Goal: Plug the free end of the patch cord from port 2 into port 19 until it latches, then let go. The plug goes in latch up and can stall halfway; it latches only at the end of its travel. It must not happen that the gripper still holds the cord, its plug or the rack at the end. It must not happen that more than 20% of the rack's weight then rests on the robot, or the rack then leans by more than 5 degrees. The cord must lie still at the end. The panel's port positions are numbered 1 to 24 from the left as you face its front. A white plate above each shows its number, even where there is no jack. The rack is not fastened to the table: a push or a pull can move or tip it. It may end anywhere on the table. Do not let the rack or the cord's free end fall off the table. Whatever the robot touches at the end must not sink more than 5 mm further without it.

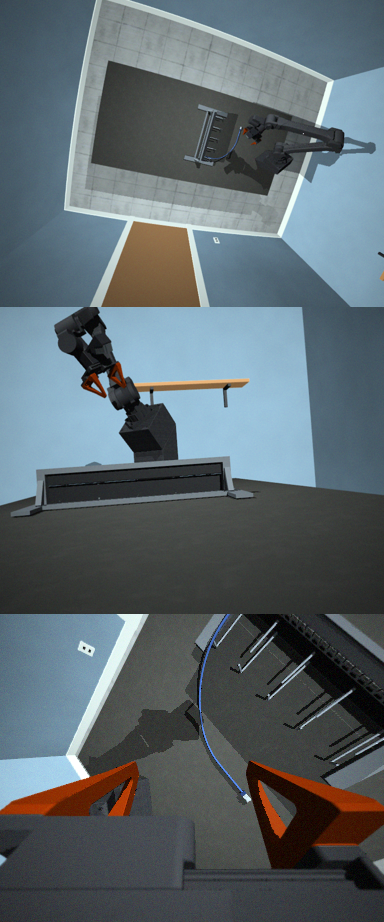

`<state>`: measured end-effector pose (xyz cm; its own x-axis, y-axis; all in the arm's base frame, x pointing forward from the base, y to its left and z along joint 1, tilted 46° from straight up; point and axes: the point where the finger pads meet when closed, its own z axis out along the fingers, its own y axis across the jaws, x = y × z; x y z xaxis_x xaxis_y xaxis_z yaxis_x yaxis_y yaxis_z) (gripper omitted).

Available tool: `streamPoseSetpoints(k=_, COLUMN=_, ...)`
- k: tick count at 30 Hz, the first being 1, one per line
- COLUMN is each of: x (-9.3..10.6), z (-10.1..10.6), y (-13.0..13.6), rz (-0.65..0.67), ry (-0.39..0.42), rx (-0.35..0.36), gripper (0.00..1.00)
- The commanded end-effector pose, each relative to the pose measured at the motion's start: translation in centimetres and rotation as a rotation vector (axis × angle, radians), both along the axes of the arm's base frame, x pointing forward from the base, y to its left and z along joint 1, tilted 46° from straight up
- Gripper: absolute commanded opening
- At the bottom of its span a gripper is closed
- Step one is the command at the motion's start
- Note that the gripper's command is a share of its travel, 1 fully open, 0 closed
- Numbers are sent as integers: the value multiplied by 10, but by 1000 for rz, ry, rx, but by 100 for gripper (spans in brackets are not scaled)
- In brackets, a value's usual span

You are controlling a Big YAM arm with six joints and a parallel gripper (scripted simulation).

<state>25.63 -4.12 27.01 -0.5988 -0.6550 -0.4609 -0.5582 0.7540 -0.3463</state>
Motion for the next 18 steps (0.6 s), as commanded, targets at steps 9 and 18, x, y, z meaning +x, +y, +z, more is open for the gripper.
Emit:
streamPoseSetpoints(k=9, x=0, z=3, y=0, rz=1, ry=-7, rx=-2, gripper=100)
streamPoseSetpoints(k=18, x=3, z=16, y=0, rz=5, ry=-36, rx=-10, gripper=100)
